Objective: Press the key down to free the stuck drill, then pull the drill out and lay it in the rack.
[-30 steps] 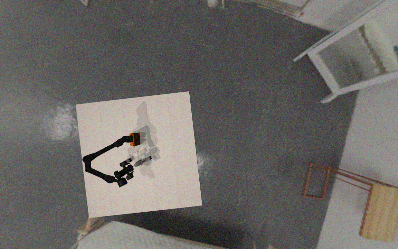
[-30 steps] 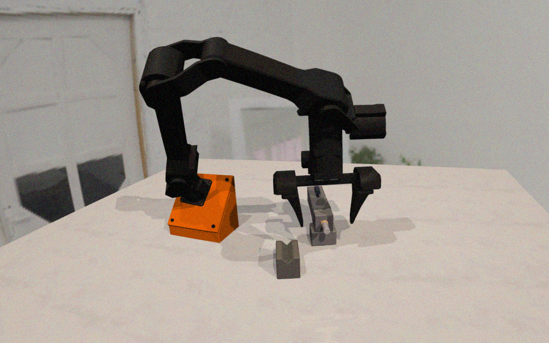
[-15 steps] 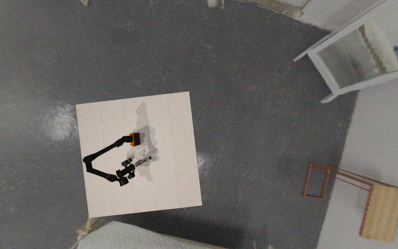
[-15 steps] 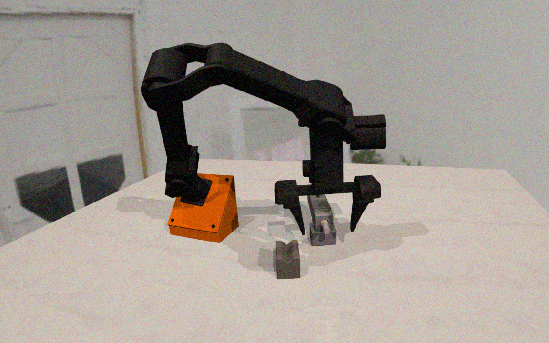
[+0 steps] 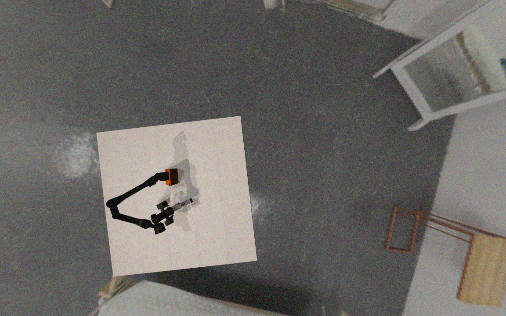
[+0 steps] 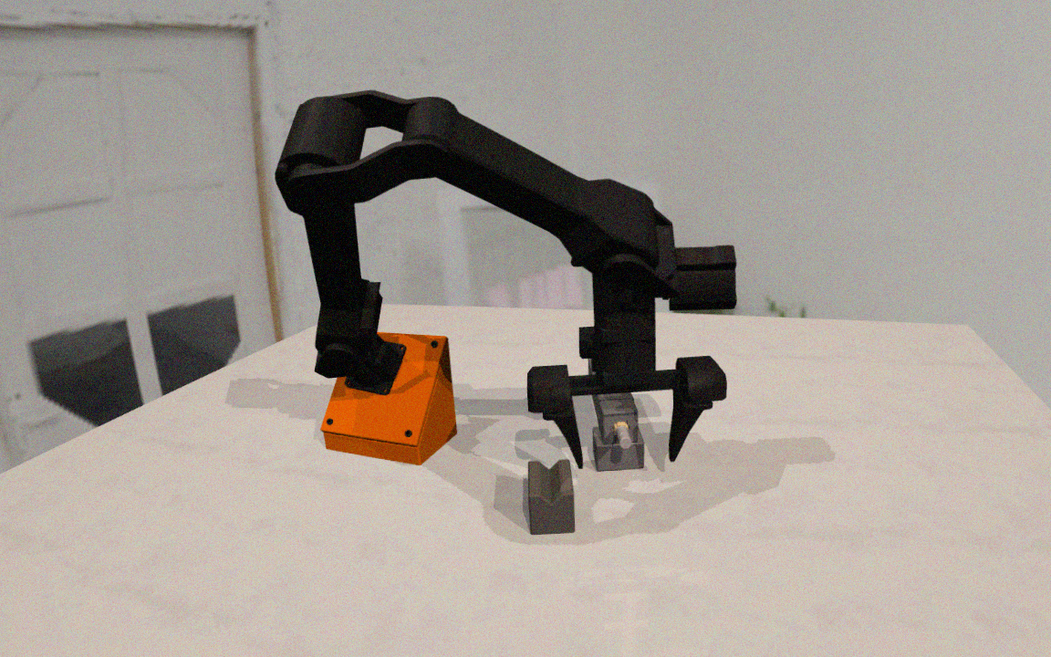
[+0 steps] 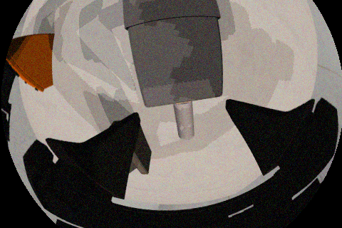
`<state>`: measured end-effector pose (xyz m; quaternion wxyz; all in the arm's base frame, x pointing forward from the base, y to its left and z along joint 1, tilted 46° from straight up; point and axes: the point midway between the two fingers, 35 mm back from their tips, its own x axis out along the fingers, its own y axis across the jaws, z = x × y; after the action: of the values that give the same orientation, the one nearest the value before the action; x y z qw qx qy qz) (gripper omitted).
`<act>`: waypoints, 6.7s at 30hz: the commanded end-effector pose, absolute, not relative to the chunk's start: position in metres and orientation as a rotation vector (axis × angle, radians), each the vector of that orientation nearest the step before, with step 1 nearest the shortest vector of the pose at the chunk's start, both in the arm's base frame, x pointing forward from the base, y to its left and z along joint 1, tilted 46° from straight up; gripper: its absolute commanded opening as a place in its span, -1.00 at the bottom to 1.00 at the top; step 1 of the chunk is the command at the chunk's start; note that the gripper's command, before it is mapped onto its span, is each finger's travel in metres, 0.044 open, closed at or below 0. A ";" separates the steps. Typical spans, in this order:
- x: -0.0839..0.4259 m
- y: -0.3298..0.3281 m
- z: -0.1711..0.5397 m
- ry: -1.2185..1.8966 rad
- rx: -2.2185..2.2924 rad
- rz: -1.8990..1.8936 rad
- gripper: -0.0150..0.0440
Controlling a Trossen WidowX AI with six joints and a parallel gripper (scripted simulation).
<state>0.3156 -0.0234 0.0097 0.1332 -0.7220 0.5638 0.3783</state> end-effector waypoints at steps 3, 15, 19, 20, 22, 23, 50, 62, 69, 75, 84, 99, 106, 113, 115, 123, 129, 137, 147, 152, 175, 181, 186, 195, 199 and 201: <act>0.313 -0.028 0.002 1.643 -2.098 1.106 1.00; 0.315 -0.027 0.005 1.639 -2.093 1.100 0.11; 0.315 -0.027 0.005 1.639 -2.093 1.100 -0.25; 0.315 -0.027 0.005 1.639 -2.093 1.100 -0.33; 0.315 -0.027 0.005 1.639 -2.093 1.100 -0.45; 0.315 -0.027 0.005 1.639 -2.093 1.100 -0.47; 0.323 -0.040 0.020 1.644 -2.099 1.105 -0.49; 0.331 -0.050 0.034 1.644 -2.099 1.104 -0.49; 0.330 -0.052 0.031 1.650 -2.094 1.113 -0.22; 0.330 -0.052 0.031 1.650 -2.094 1.113 0.31; 0.329 -0.050 0.027 1.644 -2.099 1.104 1.00; 0.326 -0.047 0.021 1.644 -2.099 1.104 1.00; 0.325 -0.046 0.018 1.644 -2.099 1.104 1.00; 0.324 -0.046 0.016 1.644 -2.099 1.104 1.00; 0.324 -0.046 0.016 1.644 -2.099 1.104 1.00; 0.325 -0.046 0.019 1.642 -2.104 1.100 0.29; 0.325 -0.046 0.019 1.642 -2.104 1.100 -0.25; 0.325 -0.046 0.019 1.642 -2.104 1.100 -0.49; 0.324 -0.044 0.021 1.644 -2.099 1.104 -0.49; 0.324 -0.044 0.021 1.644 -2.099 1.104 -0.49; 0.334 -0.057 0.037 1.644 -2.099 1.103 -0.49; 0.338 -0.063 0.044 1.644 -2.100 1.103 -0.49; 0.341 -0.067 0.049 1.645 -2.100 1.102 -0.49; 0.345 -0.074 0.058 1.645 -2.100 1.101 -0.49; 0.348 -0.078 0.062 1.645 -2.100 1.101 -0.49; 0.349 -0.080 0.064 1.645 -2.100 1.101 -0.49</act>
<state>0.3457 -0.0773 0.0581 0.1272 -0.7198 0.5664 0.3806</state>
